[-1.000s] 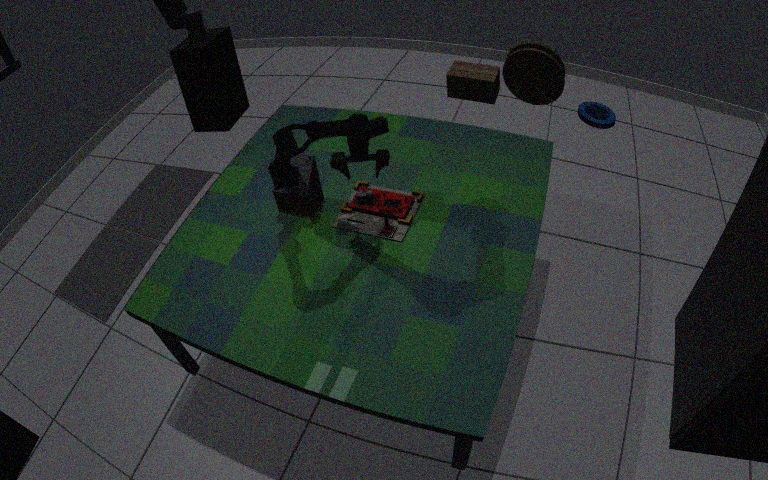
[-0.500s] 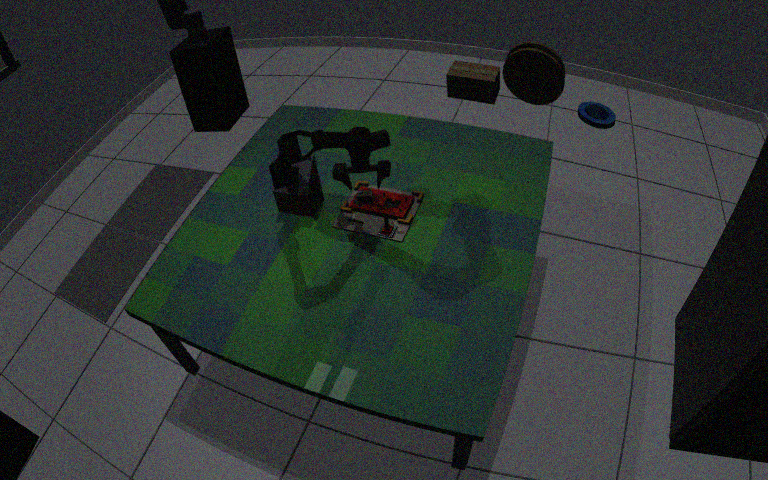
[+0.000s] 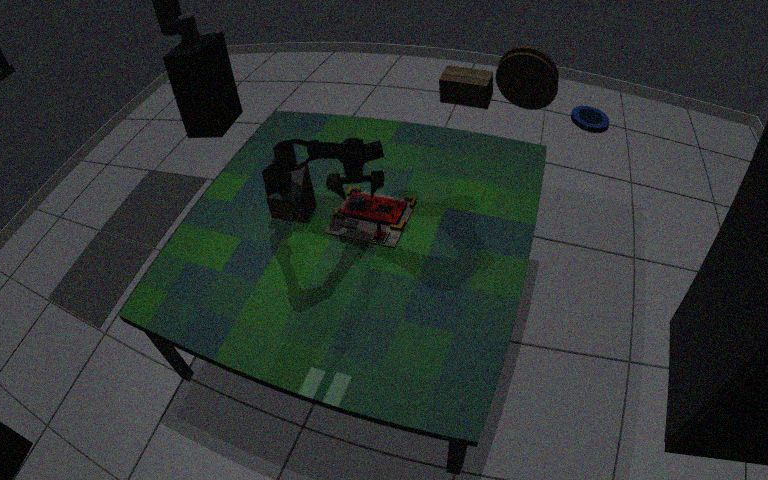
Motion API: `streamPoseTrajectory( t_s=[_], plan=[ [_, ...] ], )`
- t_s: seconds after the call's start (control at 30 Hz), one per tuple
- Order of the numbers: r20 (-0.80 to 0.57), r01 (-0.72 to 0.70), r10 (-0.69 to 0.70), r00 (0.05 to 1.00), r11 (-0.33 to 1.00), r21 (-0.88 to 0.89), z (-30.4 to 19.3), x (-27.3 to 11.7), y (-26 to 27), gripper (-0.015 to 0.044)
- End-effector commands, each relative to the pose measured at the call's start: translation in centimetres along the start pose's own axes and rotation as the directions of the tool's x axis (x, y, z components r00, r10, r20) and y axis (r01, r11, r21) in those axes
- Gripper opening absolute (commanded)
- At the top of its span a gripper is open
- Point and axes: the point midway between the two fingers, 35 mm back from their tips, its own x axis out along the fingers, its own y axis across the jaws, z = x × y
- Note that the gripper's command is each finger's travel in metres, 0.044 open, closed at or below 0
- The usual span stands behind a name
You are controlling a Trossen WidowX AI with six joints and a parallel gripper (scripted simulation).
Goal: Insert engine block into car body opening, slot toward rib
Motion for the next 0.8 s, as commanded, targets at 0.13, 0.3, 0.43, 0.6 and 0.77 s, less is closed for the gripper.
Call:
streamPoseTrajectory(
  t_s=[0.13, 0.3, 0.43, 0.6, 0.77],
  plan=[
    [-0.008, -0.015, 0.015, 1.0, 1.0, -0.015, 0.0, 1.5, 0.5, 0.044],
    [-0.009, -0.016, 0.015, 1.0, 1.0, -0.015, 0.0, 2.3, 0.5, 0.044],
    [-0.01, -0.016, 0.015, 1.0, 1.0, -0.015, 0.0, 2.4, 0.6, 0.0387],
    [-0.01, -0.016, 0.015, 1.0, 1.0, -0.015, 0.0, 2.4, 0.6, 0.0256],
    [-0.01, -0.016, 0.015, 1.0, 1.0, -0.015, 0.0, 2.4, 0.6, 0.0223]
  ],
)
